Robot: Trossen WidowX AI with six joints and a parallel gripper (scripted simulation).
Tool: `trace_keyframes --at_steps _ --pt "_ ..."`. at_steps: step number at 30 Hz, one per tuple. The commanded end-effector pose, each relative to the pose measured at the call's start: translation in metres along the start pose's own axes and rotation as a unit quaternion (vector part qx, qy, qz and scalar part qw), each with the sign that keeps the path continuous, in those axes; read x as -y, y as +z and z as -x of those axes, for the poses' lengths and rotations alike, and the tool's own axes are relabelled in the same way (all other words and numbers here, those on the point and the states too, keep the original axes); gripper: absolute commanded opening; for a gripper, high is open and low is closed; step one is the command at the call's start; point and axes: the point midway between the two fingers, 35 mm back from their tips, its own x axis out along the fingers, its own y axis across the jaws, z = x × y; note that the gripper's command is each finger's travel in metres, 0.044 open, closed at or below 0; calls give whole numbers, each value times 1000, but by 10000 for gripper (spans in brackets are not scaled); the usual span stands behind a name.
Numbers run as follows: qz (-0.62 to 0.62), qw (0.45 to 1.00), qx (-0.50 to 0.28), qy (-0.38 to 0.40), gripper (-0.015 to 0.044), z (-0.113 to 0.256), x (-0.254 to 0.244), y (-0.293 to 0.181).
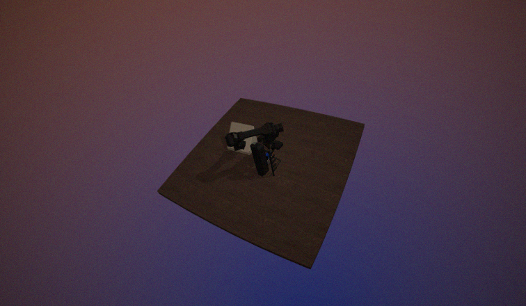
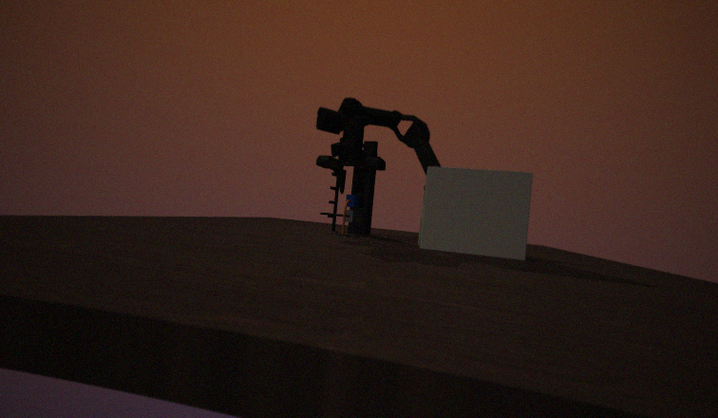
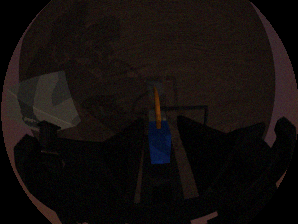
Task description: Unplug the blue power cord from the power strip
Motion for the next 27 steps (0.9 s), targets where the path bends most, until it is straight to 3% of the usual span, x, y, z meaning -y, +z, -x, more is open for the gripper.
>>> trace_keyframes --at_steps 1,27 --pt "4 1000 -3 -2 160 0 -1 -8" --pt "4 1000 -4 -2 160 -11 -1 -30"
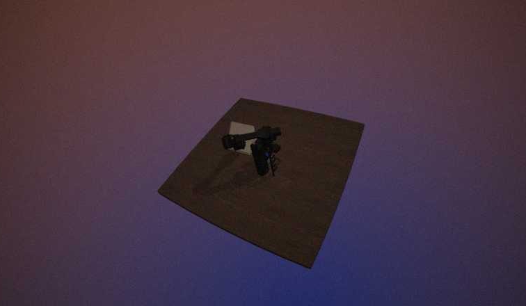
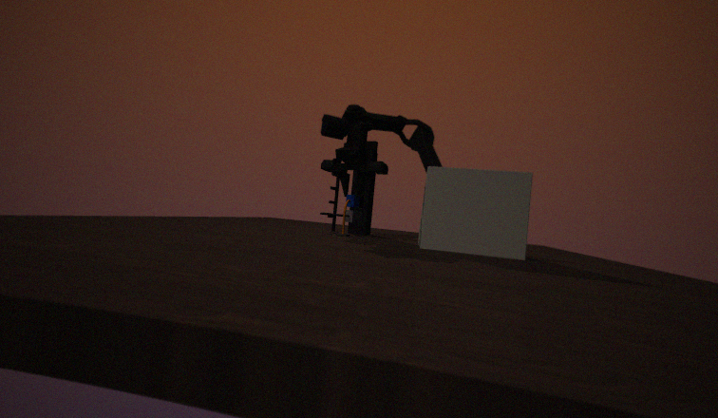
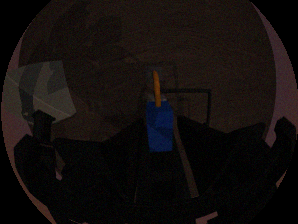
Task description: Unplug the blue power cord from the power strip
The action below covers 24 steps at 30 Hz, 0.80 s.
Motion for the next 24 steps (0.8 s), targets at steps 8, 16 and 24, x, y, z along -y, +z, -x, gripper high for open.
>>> trace_keyframes --at_steps 8,16,24 --pt "0 1000 -1 1 48 -4 0 0" --pt "0 1000 -1 1 0 -4 0 0" --pt "1 1000 -1 1 0 -3 1 10"
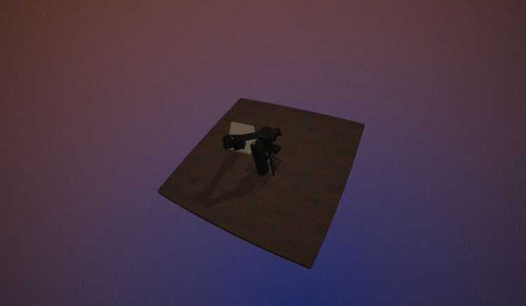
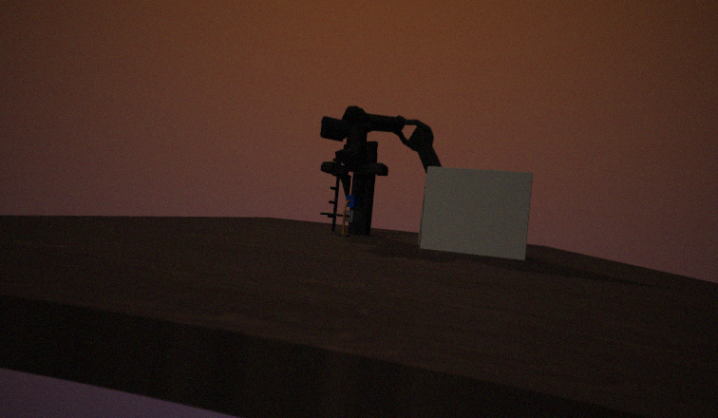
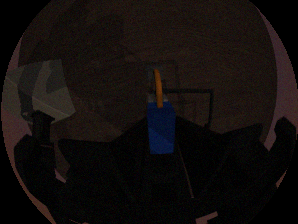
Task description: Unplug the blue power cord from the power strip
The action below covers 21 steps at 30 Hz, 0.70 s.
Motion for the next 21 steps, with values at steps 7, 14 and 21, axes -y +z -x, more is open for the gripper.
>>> trace_keyframes --at_steps 7,14,21 --pt "-1 1000 6 -2 0 3 2 20" --pt "0 1000 7 -2 0 4 3 32" --pt "0 1000 6 -3 0 6 3 43"
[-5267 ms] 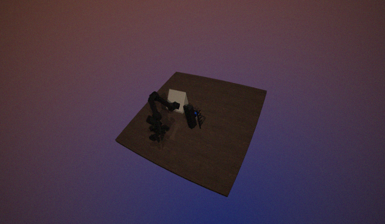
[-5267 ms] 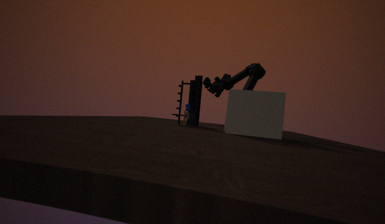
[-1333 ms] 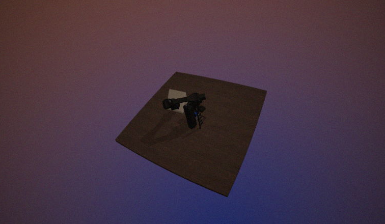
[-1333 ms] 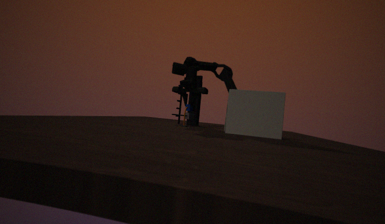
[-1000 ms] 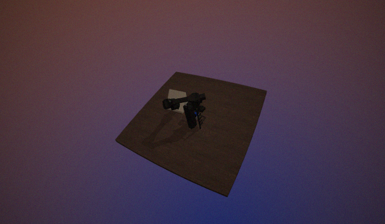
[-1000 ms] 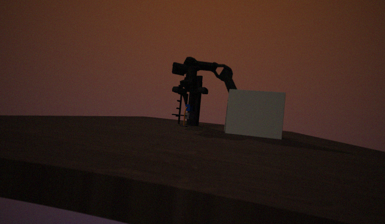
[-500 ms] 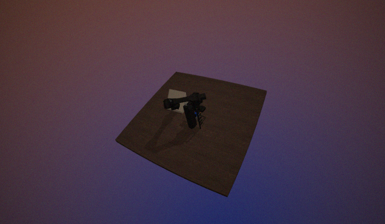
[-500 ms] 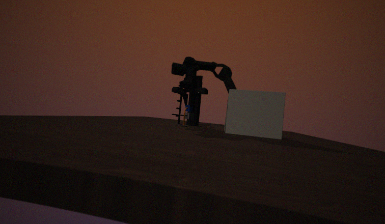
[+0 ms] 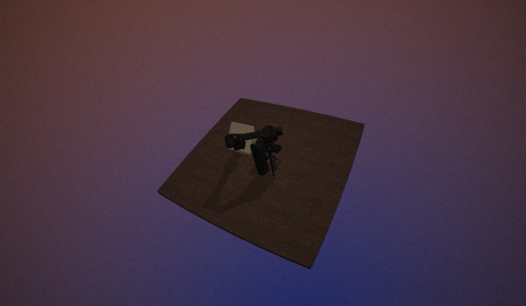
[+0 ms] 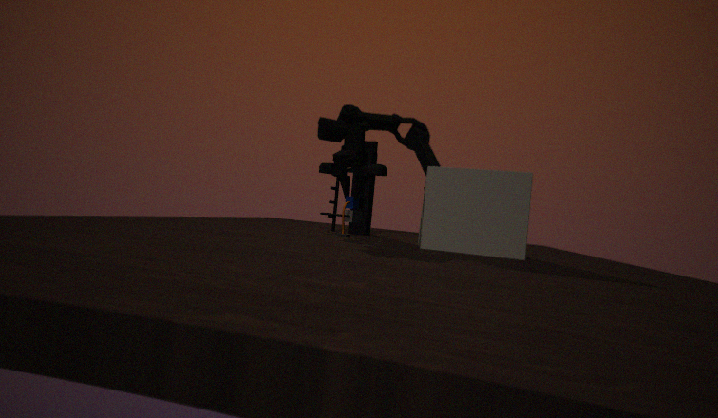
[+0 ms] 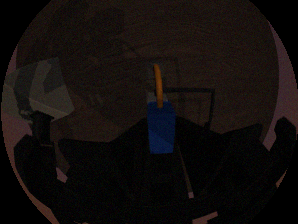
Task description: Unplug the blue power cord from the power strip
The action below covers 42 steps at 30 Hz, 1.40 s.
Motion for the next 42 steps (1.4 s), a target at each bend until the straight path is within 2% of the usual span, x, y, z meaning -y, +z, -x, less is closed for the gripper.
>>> trace_keyframes --at_steps 1,14,15,20,42 --pt "-2 999 43 -7 0 14 1 38" --pt "-1 999 43 -7 0 19 -1 59" --pt "-20 999 34 4 26 7 3 37" --pt "-20 999 34 4 157 7 3 37" --pt "0 999 41 -8 160 19 2 34"
